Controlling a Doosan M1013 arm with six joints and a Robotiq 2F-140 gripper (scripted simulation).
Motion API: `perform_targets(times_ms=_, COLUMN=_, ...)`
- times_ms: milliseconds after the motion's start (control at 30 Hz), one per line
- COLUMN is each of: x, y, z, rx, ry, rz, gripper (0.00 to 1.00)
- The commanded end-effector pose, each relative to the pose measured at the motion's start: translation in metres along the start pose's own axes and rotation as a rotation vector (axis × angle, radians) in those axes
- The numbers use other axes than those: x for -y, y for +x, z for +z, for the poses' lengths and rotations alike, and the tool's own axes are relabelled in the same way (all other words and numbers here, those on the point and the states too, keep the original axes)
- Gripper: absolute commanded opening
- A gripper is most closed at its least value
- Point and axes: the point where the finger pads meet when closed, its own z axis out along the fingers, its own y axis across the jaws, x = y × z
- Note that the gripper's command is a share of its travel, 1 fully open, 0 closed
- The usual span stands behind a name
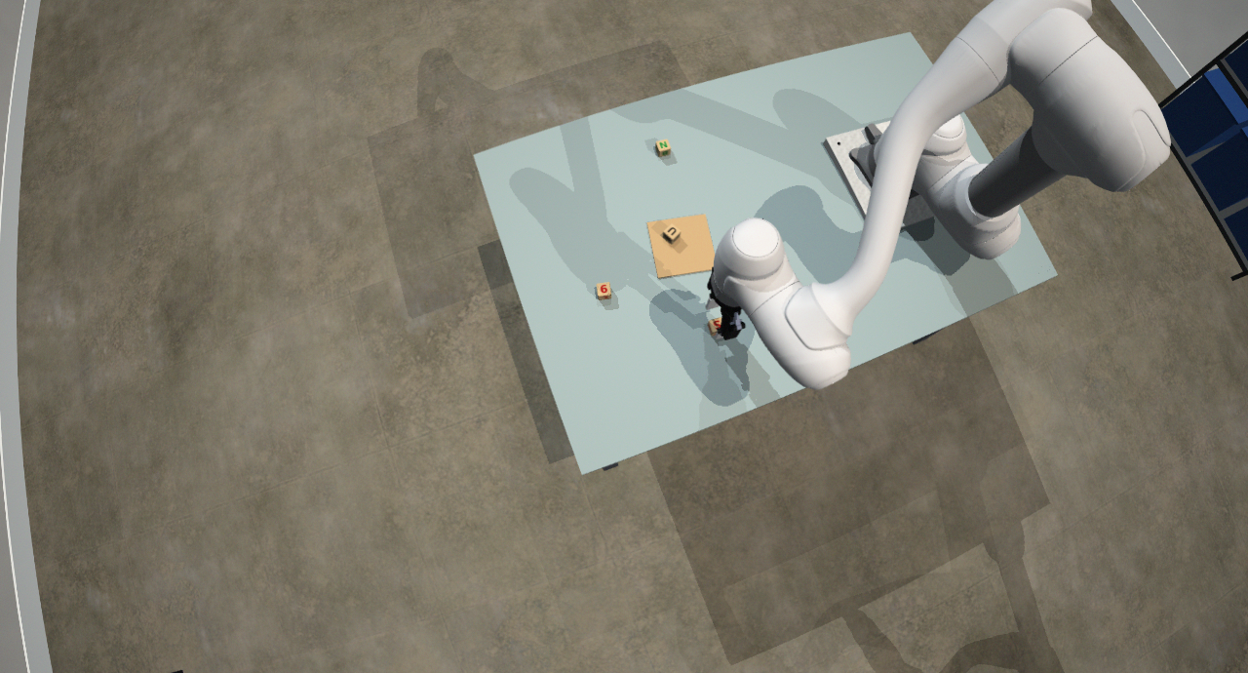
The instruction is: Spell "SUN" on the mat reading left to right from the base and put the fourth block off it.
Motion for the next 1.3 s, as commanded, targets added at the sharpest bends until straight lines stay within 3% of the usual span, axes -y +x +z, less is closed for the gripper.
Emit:
perform_targets(times_ms=0, x=-0.0037, y=0.0031, z=0.0051, rx=-0.006, ry=-0.003, rz=0.001, gripper=0.40)
perform_targets(times_ms=1267, x=-0.0062, y=0.0052, z=0.0051, rx=-0.006, ry=-0.003, rz=0.001, gripper=0.40)
